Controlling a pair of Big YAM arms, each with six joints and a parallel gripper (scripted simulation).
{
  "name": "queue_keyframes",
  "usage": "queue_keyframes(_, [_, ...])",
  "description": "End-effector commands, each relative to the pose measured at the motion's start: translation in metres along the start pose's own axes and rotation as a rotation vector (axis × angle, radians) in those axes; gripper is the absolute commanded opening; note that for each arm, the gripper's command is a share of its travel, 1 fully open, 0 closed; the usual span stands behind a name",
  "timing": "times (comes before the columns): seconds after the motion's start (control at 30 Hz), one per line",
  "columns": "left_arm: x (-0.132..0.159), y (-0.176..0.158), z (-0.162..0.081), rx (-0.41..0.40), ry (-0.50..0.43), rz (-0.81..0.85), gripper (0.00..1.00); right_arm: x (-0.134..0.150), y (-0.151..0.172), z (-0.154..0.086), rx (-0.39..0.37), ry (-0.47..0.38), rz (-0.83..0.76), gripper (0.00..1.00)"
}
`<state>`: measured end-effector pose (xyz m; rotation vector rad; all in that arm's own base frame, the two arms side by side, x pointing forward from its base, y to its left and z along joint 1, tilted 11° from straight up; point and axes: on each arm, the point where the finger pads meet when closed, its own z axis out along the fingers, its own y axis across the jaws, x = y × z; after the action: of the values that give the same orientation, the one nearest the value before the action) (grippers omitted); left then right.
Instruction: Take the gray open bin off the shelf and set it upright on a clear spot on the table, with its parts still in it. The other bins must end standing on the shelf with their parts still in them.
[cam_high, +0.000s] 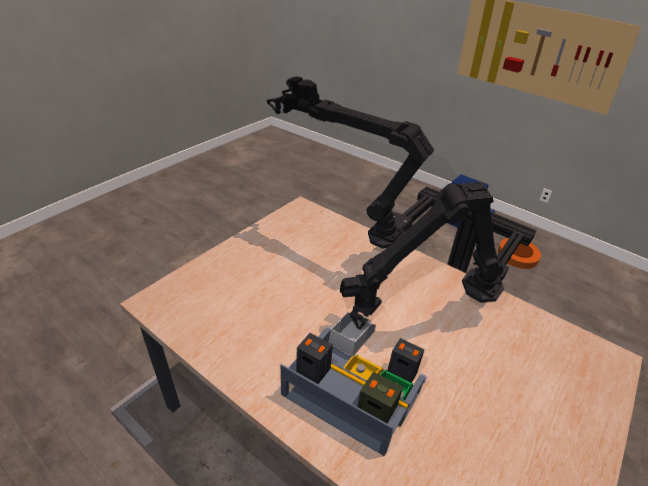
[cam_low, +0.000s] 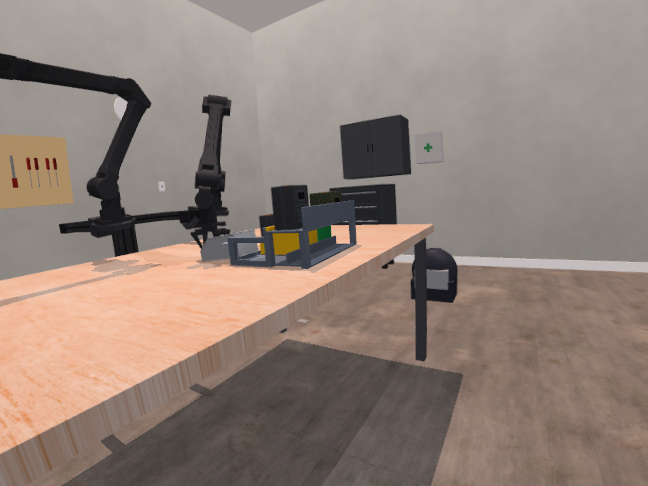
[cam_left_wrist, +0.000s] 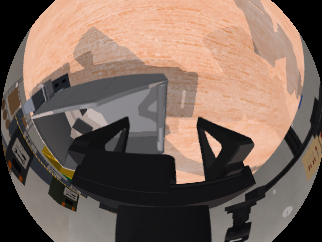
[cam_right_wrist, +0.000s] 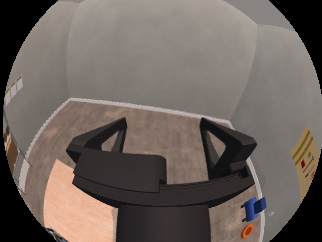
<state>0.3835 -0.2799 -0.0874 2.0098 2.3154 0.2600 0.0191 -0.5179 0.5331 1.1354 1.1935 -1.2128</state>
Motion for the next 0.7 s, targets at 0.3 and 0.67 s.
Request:
queue_keyframes(0.3, [-0.017, 0.012, -0.044, -0.038, -0.039, -0.011, 0.90, -0.011, -0.007, -0.006, 0.015, -0.030, 0.009, 1.00])
queue_keyframes(0.67, [-0.021, 0.017, -0.070, -0.047, -0.048, -0.015, 0.90, -0.011, -0.007, -0.006, 0.015, -0.030, 0.009, 1.00])
